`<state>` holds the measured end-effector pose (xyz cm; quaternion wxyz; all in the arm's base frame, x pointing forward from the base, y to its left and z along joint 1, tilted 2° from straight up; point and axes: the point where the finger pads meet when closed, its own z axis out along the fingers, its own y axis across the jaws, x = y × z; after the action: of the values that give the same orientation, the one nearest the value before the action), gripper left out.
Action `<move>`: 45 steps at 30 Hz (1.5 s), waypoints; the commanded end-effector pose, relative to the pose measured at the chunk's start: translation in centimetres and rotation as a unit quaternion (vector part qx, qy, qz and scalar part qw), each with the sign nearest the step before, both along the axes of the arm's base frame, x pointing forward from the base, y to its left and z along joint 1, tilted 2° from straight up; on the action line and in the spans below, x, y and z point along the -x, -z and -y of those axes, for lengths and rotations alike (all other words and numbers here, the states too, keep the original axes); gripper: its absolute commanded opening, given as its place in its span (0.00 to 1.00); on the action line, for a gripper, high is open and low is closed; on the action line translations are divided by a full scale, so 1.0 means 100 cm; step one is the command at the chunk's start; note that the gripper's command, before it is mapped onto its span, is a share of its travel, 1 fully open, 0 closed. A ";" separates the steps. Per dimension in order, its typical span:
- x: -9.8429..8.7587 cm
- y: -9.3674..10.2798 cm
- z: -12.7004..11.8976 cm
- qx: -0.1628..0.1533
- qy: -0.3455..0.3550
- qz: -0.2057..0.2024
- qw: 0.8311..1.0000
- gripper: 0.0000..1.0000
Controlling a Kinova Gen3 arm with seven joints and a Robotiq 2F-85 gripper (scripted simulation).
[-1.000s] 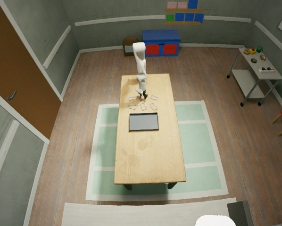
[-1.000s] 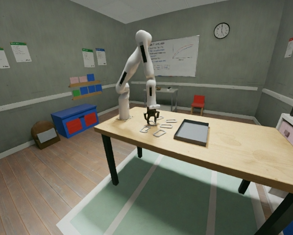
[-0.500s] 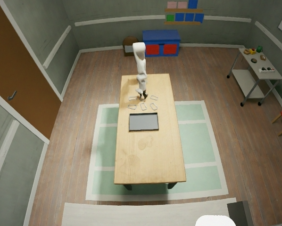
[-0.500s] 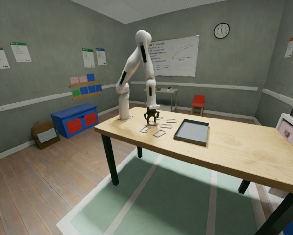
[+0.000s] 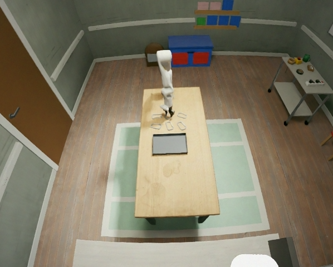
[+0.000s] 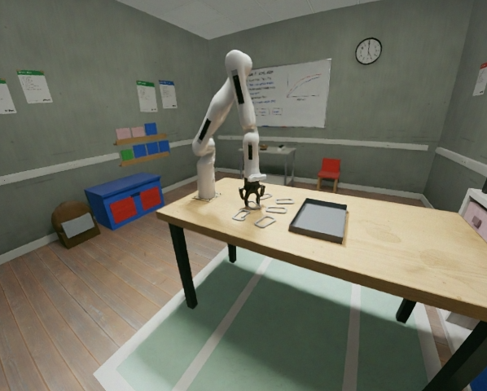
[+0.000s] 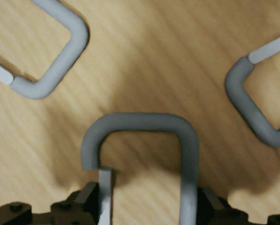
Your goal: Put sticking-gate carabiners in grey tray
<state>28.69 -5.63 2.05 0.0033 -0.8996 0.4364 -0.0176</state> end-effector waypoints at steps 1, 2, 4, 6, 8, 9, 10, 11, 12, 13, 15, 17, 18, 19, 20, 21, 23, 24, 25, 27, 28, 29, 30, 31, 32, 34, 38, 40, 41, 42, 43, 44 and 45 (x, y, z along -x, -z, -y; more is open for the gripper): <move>0.000 0.000 0.000 0.000 0.000 0.001 1.000 0.61; 0.000 0.000 0.000 0.000 0.000 0.001 1.000 0.61; 0.000 0.000 0.000 0.000 0.000 0.001 1.000 0.61; 0.000 0.000 0.000 0.000 0.000 0.001 1.000 0.61; 0.000 0.000 0.000 0.000 0.000 0.001 1.000 0.61; 0.000 0.000 0.000 0.000 0.000 0.001 1.000 0.61; 0.000 0.000 0.000 0.000 0.000 0.001 1.000 0.61; 0.000 0.000 0.000 0.000 0.000 0.001 1.000 0.61; 0.000 0.000 0.000 0.000 0.000 0.001 1.000 0.61; 0.000 0.000 0.000 0.000 0.000 0.001 1.000 0.61; 0.000 0.000 0.000 0.000 0.000 0.001 1.000 0.59; 0.000 0.000 0.000 0.000 0.000 0.001 1.000 0.59; 0.000 0.000 0.000 0.000 0.000 0.001 1.000 0.59; 0.000 0.000 0.000 0.000 0.000 0.001 1.000 0.59; 0.000 0.000 0.000 0.000 0.000 0.001 1.000 0.59; 0.000 0.000 0.000 0.000 0.000 0.001 1.000 0.59; 0.000 0.000 0.000 0.000 0.000 0.001 1.000 0.59; 0.000 0.000 0.000 0.000 0.000 0.001 1.000 0.59; 0.000 0.000 0.000 0.000 0.000 0.001 1.000 0.59; 0.000 0.000 0.000 0.000 0.000 0.001 1.000 0.59; 0.000 0.000 0.000 0.000 0.000 0.001 1.000 0.59; 0.000 0.000 0.000 0.000 0.000 0.001 1.000 0.59; 0.000 0.000 0.000 0.000 0.000 0.001 1.000 0.59; 0.000 0.000 0.000 0.000 0.000 0.001 1.000 0.59; 0.000 -0.001 0.000 0.000 0.000 0.001 1.000 0.59; 0.000 -0.001 0.000 0.000 0.000 0.001 1.000 0.59; 0.000 -0.001 0.000 0.000 0.000 0.001 1.000 0.59; 0.000 -0.001 0.000 0.000 0.000 0.001 1.000 0.59; 0.000 -0.001 0.000 0.000 0.000 0.001 1.000 0.59; 0.000 -0.001 0.000 0.000 0.000 0.001 1.000 0.59; 0.000 -0.001 0.000 0.000 0.000 0.001 1.000 0.59; 0.000 -0.001 0.000 0.000 0.000 0.001 1.000 0.59; 0.000 -0.001 0.000 0.000 0.000 0.001 1.000 0.59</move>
<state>28.67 -5.65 2.09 0.0031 -0.8995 0.4366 -0.0178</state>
